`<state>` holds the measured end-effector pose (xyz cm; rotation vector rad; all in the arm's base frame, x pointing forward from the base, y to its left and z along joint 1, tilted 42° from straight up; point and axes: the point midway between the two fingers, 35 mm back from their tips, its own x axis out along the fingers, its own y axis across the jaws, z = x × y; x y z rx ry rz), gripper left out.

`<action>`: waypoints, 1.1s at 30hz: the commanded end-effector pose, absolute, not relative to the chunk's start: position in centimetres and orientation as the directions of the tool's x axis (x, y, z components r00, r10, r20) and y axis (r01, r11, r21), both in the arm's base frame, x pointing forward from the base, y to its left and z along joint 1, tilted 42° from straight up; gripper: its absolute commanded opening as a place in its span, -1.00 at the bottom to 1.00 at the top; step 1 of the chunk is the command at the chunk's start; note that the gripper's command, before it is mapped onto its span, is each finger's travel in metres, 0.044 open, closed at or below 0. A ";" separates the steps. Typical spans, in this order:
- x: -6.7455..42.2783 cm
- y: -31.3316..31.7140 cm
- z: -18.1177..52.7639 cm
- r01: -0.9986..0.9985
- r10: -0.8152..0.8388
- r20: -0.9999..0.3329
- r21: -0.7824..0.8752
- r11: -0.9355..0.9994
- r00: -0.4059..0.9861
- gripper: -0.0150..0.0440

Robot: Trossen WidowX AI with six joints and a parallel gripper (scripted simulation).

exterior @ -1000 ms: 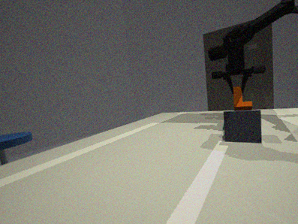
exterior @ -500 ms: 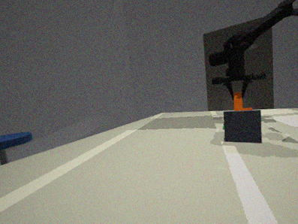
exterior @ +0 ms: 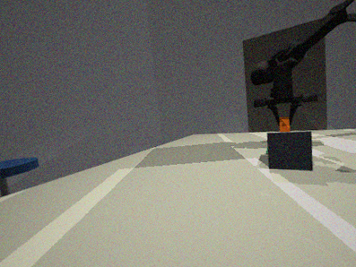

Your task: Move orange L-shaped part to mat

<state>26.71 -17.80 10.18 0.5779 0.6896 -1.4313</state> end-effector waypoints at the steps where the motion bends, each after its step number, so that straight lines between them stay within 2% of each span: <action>1: 26.5 -18.2 9.5 0.996 -0.680 -0.733 -0.054 0.069 0.008 -0.49; 18: 26.5 -18.3 9.5 0.996 -0.684 -0.730 -0.053 0.065 0.006 -0.49; 28: 26.6 -18.1 9.7 0.996 -0.683 -0.730 -0.053 0.065 0.006 0.40; 33: 26.9 -14.8 13.0 0.996 -0.676 -0.737 -0.053 0.067 0.007 0.84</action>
